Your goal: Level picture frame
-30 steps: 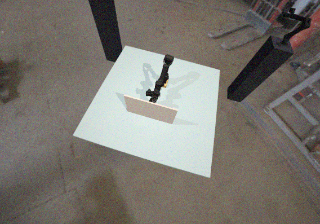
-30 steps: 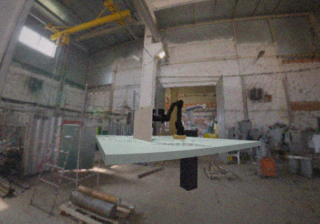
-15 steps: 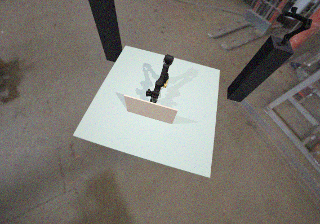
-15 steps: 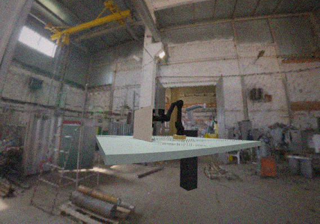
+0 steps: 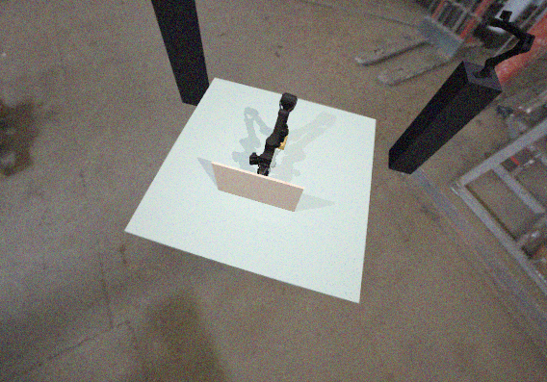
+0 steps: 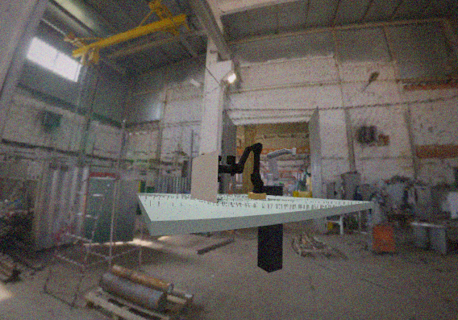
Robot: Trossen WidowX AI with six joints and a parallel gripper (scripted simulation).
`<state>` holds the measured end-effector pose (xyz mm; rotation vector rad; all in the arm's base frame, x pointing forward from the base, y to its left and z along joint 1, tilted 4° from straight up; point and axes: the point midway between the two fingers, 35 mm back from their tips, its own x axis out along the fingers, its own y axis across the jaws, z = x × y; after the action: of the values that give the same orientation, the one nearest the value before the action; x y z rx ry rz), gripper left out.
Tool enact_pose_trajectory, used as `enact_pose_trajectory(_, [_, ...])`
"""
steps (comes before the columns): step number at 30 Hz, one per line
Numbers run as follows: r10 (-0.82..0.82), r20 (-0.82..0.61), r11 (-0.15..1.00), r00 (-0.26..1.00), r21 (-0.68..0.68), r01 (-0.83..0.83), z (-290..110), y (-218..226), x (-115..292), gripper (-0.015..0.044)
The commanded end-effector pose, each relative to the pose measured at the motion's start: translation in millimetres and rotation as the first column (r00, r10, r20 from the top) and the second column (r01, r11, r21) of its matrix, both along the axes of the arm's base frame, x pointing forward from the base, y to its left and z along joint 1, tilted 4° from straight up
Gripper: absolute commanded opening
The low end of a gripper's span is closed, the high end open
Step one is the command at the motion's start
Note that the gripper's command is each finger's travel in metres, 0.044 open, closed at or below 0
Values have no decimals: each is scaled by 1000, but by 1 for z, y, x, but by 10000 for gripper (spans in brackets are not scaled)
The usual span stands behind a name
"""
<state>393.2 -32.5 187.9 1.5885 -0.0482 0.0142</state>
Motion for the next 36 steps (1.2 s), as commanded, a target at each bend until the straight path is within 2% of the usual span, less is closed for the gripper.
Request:
enact_pose_trajectory(1, [2, -1, 1000, 1000, 20, -2, 0, 0, 0, 0])
enact_pose_trajectory(8, [4, 0, 998, 1000, 62, -4, 0, 0, 0, 0])
enact_pose_trajectory(18, [2, 1, 999, 1000, 42, -2, 0, 0, 0, 260])
enact_pose_trajectory(23, [1, 0, 1000, 1000, 24, -1, 1, 0, -6, 260])
enact_pose_trajectory(32, [-7, -4, 977, 1000, -215, 6, -4, 1, -87, 260])
enact_pose_trajectory(36, [-9, -5, 967, 1000, -253, 7, -8, 2, -99, 260])
